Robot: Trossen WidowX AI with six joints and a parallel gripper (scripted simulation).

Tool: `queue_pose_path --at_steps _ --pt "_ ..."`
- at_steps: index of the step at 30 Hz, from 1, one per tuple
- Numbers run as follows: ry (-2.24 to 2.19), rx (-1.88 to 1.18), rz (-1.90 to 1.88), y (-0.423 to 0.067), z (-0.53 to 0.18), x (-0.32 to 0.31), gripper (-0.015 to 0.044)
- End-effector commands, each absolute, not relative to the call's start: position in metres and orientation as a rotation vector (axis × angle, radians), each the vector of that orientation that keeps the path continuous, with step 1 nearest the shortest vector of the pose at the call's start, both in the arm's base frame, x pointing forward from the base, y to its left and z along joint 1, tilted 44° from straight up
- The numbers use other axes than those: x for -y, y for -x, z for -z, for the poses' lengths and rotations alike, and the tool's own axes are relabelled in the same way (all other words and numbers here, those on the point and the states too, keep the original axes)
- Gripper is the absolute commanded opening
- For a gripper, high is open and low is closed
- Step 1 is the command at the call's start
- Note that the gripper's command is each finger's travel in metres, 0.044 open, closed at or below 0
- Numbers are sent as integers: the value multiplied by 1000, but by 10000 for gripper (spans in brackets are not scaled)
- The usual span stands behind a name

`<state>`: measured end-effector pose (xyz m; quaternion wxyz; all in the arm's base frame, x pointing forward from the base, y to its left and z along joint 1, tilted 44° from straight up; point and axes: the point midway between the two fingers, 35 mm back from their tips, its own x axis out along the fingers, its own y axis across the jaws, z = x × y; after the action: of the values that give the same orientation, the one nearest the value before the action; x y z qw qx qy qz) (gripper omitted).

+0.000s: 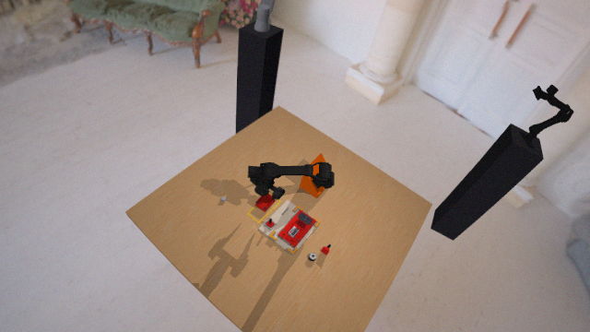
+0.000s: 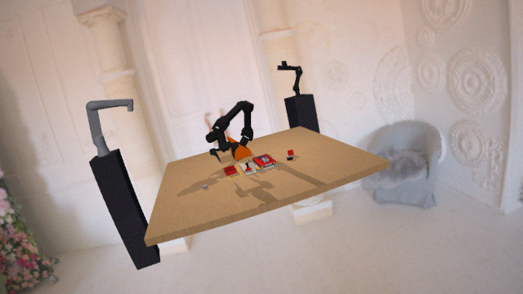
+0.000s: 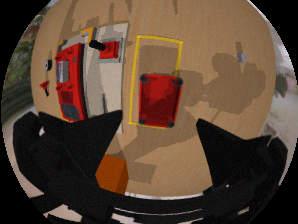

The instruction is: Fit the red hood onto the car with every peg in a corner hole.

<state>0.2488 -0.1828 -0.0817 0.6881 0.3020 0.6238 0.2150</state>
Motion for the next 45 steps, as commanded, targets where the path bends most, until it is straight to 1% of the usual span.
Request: queue_pose_path --at_steps 1,15,24,28,33,45 --pt "-666 -1396 -485 -246 66 195 440" --pt "-673 -1379 -466 -248 75 192 440" --pt "-758 -961 -218 -246 114 195 440" --pt "-777 -760 -151 -238 112 190 440" --pt "-778 -532 -114 -224 93 175 440" --pt "-776 -502 -112 -221 89 172 440"
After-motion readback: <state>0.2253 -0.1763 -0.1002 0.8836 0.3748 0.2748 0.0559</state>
